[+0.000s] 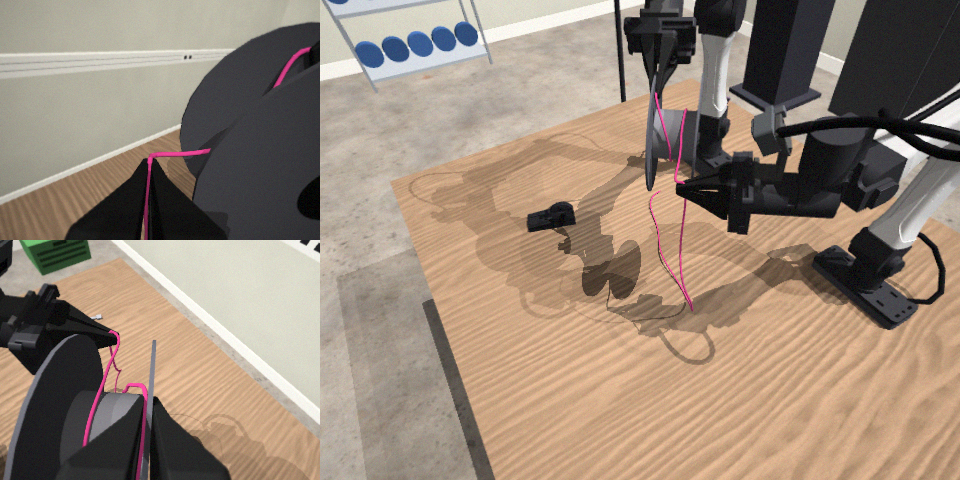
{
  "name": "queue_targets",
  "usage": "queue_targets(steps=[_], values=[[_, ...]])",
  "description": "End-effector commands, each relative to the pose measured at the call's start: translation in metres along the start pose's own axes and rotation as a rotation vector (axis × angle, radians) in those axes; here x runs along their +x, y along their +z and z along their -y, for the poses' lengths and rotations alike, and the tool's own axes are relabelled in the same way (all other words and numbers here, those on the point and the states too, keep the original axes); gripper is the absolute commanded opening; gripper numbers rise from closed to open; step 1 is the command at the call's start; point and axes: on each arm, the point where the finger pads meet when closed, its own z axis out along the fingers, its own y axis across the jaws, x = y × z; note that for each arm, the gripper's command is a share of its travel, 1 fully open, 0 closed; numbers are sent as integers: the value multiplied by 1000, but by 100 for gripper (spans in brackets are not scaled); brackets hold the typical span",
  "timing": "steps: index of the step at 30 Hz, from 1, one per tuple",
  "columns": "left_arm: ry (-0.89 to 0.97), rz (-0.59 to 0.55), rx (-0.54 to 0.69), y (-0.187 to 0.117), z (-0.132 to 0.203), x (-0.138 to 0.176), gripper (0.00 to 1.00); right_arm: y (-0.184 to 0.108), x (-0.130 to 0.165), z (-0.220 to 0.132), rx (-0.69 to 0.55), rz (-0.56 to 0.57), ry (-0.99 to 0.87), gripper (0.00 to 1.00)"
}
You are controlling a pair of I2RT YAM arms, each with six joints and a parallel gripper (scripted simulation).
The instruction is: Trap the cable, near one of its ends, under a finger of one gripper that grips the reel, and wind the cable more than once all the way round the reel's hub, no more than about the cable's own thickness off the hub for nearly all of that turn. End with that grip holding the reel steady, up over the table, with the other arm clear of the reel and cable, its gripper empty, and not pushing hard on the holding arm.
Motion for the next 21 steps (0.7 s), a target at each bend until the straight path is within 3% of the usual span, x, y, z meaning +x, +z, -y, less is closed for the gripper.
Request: queue_targets(steps=[1,21], values=[[31,45,-23,-3,0,-9,0,-11,-21,4,19,74,-13,0],[31,46,-26,-3,0,-4,0,-11,-21,4,19,74,-13,0]])
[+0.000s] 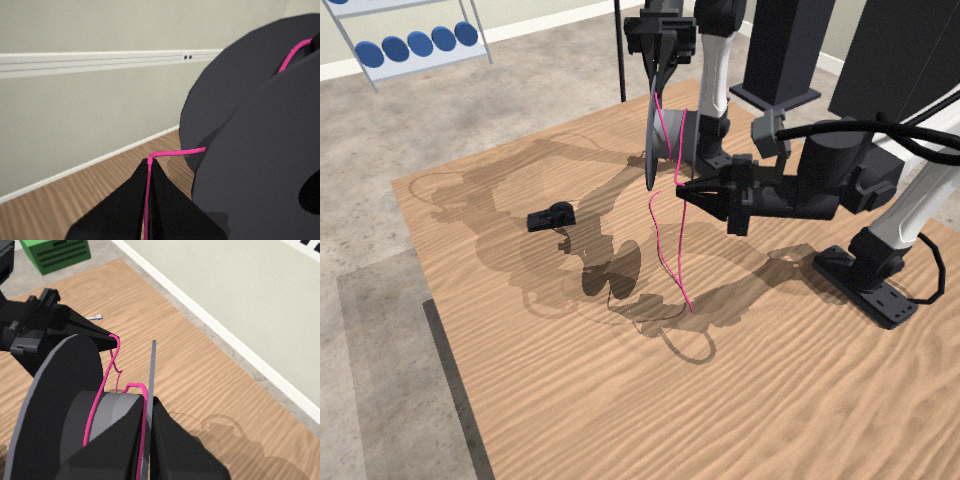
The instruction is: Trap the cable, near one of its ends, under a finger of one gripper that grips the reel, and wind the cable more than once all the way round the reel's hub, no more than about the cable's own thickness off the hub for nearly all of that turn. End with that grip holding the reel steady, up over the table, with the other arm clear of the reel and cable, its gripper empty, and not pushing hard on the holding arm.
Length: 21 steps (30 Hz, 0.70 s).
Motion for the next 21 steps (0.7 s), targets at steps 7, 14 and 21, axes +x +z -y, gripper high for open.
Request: queue_targets(steps=[7,14,21], values=[[27,41,-25,-3,-2,-9,0,-11,-21,4,19,75,-13,0],[25,39,-24,-4,-1,-7,0,-11,-21,4,19,75,-13,0],[25,38,-24,-4,-1,-7,7,-11,-21,4,19,75,-13,0]])
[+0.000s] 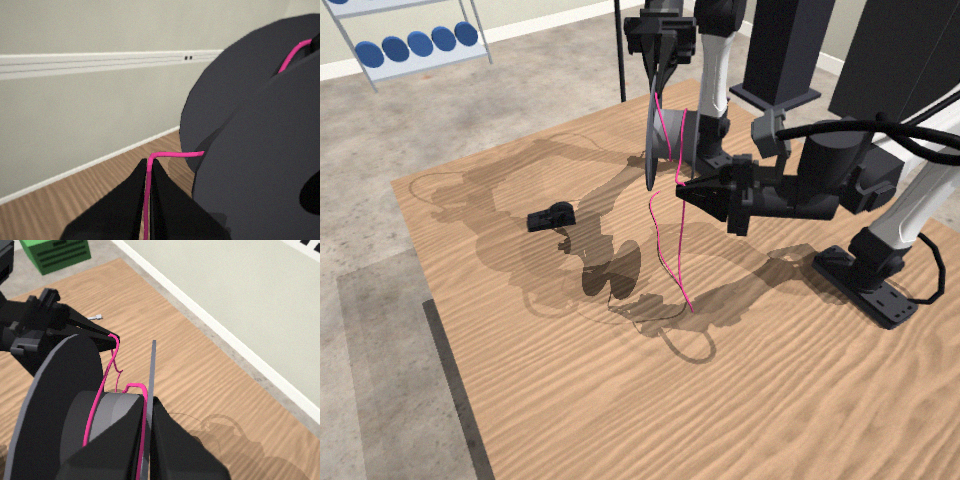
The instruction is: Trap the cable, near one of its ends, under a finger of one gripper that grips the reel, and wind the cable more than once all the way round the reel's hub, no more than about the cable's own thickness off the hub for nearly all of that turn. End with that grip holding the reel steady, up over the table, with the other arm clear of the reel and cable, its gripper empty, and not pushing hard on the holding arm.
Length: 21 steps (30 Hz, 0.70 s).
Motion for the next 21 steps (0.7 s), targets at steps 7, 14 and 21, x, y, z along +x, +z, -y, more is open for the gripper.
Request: queue_targets(steps=[7,14,21], values=[[27,40,-17,-4,0,-9,53,-11,-21,4,19,75,-13,0],[34,46,1,-3,4,-12,80,-10,-22,-3,3,75,-20,0],[31,46,2,-3,4,-13,80,-11,-22,0,5,76,-20,0]])
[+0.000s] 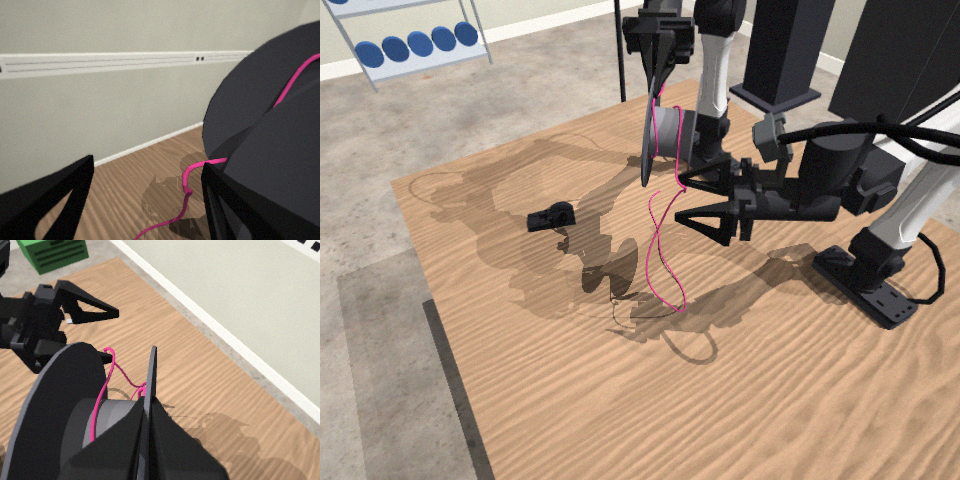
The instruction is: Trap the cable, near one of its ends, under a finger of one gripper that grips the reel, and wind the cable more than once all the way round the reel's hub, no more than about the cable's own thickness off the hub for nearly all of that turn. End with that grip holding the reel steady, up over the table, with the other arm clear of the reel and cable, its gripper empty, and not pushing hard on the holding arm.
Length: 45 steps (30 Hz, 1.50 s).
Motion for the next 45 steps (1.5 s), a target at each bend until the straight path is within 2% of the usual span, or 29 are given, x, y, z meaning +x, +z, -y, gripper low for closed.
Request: queue_targets(steps=[1,12,25,33,45], values=[[34,49,55,-2,16,-14,80,-10,-22,-4,-5,77,-15,0],[29,45,39,-16,8,-12,80,-10,-23,-4,-5,79,-15,0],[13,25,39,-75,3,-4,80,-10,-23,-4,-5,79,-15,0],[13,25,39,-96,5,-1,80,-10,-23,-4,-5,79,-15,0],[9,23,46,-101,7,0,80,-10,-23,-4,-5,79,-15,0]])
